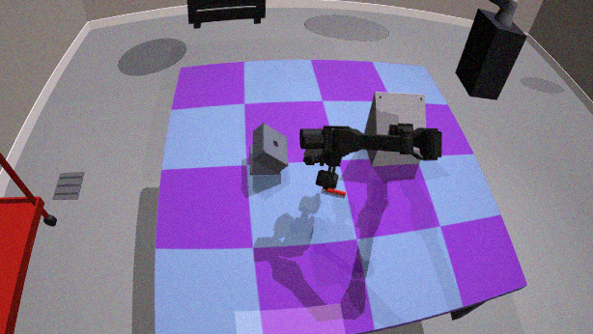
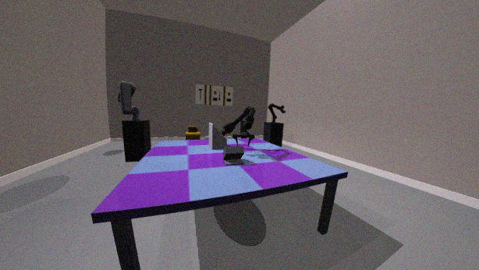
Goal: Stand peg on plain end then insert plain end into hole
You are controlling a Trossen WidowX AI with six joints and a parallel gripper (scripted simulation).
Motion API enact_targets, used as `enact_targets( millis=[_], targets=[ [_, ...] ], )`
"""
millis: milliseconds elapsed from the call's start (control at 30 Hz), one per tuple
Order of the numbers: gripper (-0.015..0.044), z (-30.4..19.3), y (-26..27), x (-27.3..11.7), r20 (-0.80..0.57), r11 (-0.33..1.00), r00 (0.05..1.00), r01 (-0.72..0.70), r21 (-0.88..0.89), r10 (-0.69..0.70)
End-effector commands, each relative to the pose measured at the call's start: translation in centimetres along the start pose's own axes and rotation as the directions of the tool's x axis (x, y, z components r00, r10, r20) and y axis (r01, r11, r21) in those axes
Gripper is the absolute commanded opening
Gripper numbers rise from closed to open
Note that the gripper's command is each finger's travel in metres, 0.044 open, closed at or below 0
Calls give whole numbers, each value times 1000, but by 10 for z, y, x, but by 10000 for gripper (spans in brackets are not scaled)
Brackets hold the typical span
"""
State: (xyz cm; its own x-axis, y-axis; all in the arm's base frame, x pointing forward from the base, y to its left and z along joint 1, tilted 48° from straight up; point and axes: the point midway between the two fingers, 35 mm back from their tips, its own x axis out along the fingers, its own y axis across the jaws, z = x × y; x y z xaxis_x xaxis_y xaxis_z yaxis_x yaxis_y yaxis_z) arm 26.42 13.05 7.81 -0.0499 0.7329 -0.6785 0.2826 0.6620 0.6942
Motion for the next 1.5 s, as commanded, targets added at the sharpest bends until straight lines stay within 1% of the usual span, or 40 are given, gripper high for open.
enact_targets(
  millis=[0, 1200, 1467],
  targets=[
    [440, -1, -1, 9, -7, 1000, 1000, 0, 7, 0],
    [440, -4, 0, 64, -10, 1000, 1000, -7, 8, 7],
    [230, -4, 0, 64, -10, 1000, 1000, -7, 8, 7]
  ],
)
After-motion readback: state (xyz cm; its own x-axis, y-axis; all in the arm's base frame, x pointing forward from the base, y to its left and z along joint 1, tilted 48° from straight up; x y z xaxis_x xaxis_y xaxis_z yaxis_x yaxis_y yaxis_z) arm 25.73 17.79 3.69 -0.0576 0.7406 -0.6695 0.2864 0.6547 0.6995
